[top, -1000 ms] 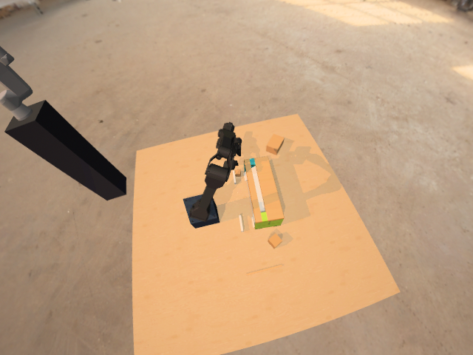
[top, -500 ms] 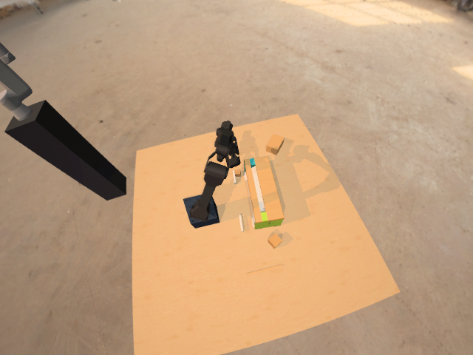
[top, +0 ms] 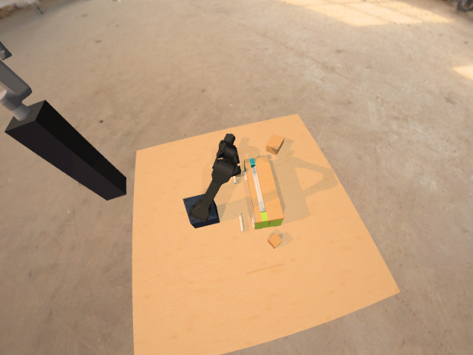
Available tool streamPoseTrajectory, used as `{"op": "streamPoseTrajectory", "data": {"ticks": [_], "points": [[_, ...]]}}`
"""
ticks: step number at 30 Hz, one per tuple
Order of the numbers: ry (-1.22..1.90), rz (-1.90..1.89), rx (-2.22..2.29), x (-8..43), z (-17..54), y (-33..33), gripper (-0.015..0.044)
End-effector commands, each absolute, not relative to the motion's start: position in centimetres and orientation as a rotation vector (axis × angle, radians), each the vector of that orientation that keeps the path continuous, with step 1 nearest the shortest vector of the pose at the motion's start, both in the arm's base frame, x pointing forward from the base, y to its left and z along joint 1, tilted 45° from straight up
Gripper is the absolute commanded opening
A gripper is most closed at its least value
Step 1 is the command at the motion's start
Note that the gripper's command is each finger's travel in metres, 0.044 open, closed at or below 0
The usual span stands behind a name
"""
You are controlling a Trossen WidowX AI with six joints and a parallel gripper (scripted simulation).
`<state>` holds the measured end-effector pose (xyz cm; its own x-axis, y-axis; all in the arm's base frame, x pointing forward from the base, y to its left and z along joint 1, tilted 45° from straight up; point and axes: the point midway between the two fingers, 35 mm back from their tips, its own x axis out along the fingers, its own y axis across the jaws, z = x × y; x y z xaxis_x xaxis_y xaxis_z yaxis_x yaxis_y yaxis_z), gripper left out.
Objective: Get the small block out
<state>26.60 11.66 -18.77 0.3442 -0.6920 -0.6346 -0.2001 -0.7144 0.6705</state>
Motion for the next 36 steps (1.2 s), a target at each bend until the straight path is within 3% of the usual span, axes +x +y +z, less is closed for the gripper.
{"op": "streamPoseTrajectory", "data": {"ticks": [1,35,36], "points": [[-0.781,-1.354,2.113,26.3,-19.4,10.7,0.0285],[-0.784,-1.35,2.111,26.1,-22.9,6.9,0.0285],[-0.784,-1.35,2.111,26.1,-22.9,6.9,0.0259]]}}
